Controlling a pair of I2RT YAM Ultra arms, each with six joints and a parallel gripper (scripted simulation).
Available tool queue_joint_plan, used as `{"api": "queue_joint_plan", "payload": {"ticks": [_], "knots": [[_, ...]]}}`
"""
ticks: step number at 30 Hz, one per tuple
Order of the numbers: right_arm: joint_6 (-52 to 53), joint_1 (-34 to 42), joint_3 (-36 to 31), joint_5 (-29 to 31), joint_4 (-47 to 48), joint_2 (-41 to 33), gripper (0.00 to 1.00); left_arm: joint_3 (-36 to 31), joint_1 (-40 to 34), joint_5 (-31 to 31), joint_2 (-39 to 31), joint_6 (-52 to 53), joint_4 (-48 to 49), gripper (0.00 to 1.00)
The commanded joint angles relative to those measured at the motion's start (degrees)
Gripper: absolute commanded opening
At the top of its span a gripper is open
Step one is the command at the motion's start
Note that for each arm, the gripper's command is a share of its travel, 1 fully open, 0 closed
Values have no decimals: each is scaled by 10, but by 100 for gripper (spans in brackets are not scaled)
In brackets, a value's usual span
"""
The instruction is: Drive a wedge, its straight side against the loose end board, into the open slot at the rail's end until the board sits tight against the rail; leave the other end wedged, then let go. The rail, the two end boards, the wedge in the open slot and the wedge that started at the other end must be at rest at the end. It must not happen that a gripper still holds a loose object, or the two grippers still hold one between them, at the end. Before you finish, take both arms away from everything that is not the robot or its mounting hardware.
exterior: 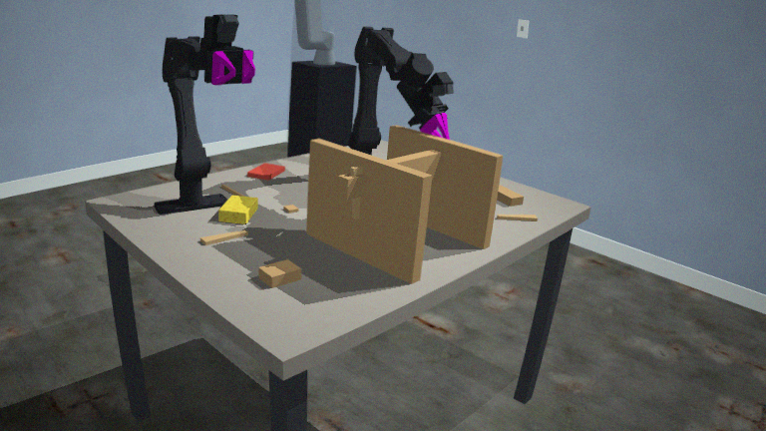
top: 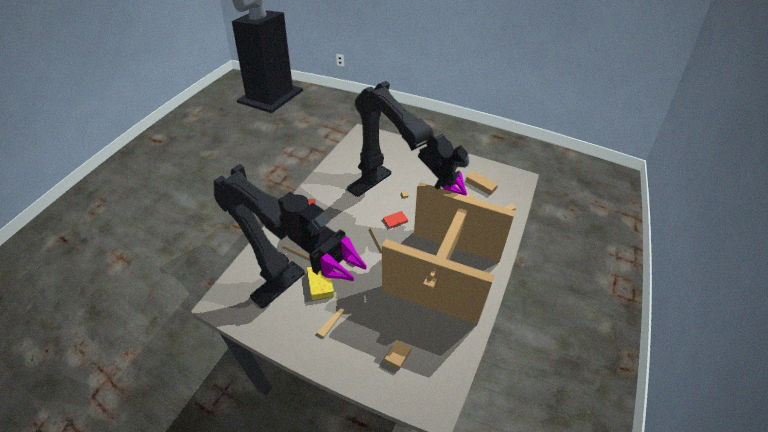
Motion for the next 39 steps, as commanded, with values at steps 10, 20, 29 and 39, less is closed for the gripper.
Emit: {"api": "queue_joint_plan", "payload": {"ticks": [10,20,29,39], "knots": [[-3,7,22,4,-6,0,41,31,-1,-5,-6,5,-17,0],[-3,7,22,4,-6,0,41,41,0,-5,-3,3,-26,0],[-3,7,22,4,-6,0,41,-22,6,10,19,5,5,0],[-3,7,22,4,-6,0,41,31,-1,-2,-4,5,-32,0]]}}
